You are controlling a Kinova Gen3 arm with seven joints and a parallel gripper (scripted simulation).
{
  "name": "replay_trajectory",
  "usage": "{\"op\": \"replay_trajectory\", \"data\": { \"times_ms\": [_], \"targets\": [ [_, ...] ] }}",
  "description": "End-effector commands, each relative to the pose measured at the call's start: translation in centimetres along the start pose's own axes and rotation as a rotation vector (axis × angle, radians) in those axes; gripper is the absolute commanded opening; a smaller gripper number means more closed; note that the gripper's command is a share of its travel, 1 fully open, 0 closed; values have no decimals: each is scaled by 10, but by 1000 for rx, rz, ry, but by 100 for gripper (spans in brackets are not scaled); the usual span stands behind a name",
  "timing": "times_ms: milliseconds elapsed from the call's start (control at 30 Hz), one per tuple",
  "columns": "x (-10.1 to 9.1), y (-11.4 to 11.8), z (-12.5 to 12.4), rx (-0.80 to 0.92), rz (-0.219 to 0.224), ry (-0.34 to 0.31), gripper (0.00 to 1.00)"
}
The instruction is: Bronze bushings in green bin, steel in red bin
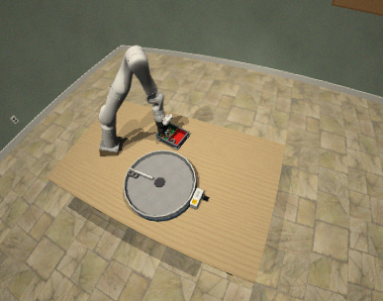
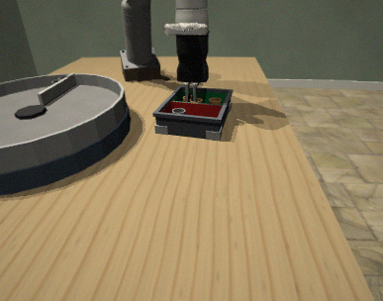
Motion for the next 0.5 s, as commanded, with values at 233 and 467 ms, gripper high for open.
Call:
{"op": "replay_trajectory", "data": {
  "times_ms": [233, 467],
  "targets": [
    [6, 0, 2, -3, 1, -3, 0],
    [6, 0, 2, -3, 1, -2, 0]
  ]
}}
Point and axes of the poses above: the point where the finger pads meet when closed, its own x axis out along the fingers, its own y axis across the jaws, z = x × y, the point moved 2 cm from there along -x, back along the fingers
